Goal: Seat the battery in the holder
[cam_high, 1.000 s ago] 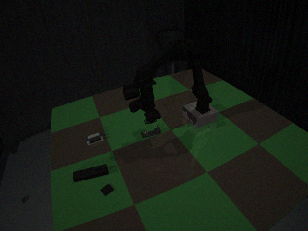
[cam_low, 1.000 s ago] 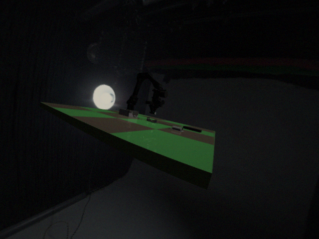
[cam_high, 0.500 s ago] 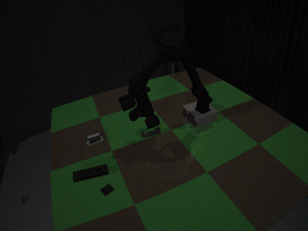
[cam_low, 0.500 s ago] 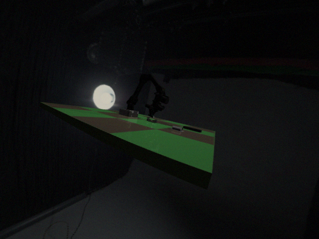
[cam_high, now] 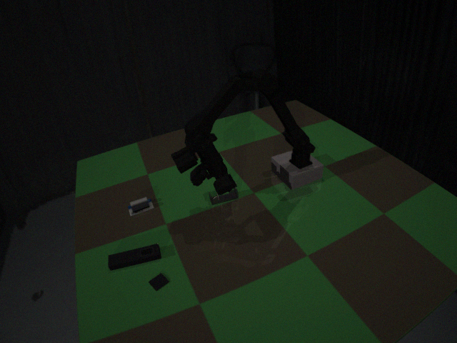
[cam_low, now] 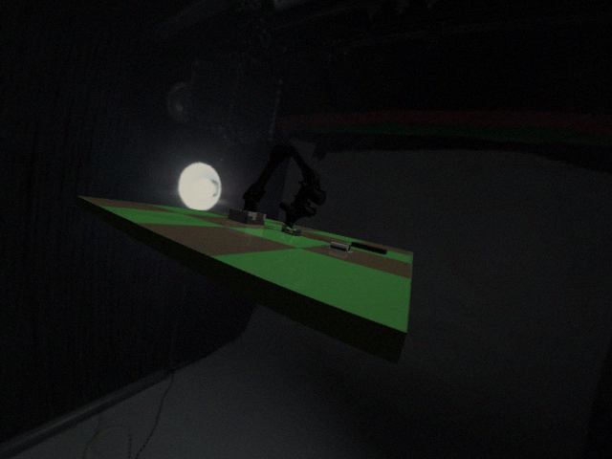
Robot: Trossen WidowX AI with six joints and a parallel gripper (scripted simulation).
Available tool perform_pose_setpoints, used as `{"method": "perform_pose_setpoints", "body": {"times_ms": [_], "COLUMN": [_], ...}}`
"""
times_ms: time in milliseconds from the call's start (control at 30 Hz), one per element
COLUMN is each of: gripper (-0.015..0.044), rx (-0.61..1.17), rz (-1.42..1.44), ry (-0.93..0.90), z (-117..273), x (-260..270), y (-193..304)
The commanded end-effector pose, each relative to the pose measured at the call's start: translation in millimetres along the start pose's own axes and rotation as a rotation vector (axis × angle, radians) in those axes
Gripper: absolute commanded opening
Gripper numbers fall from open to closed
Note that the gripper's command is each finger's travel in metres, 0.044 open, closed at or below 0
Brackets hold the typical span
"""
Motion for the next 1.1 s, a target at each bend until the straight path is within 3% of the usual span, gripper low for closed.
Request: {"method": "perform_pose_setpoints", "body": {"times_ms": [0, 1067], "gripper": [0.0074, 0.0074], "rx": [0.023, 0.195], "rz": [0.002, 0.003], "ry": [-0.001, 0.025], "z": [0.6, -10.8], "x": [1.1, 5.0], "y": [-6.3, -34.5]}}
Point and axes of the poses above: the point midway between the two fingers, 35 mm back from their tips, its own z axis back along the fingers, its own x axis across the jaws, y = z × x, the point moved 10 cm from there along z, back along the fingers, and after that the axes turned 6 degrees about -z, right-handed, at the moved point
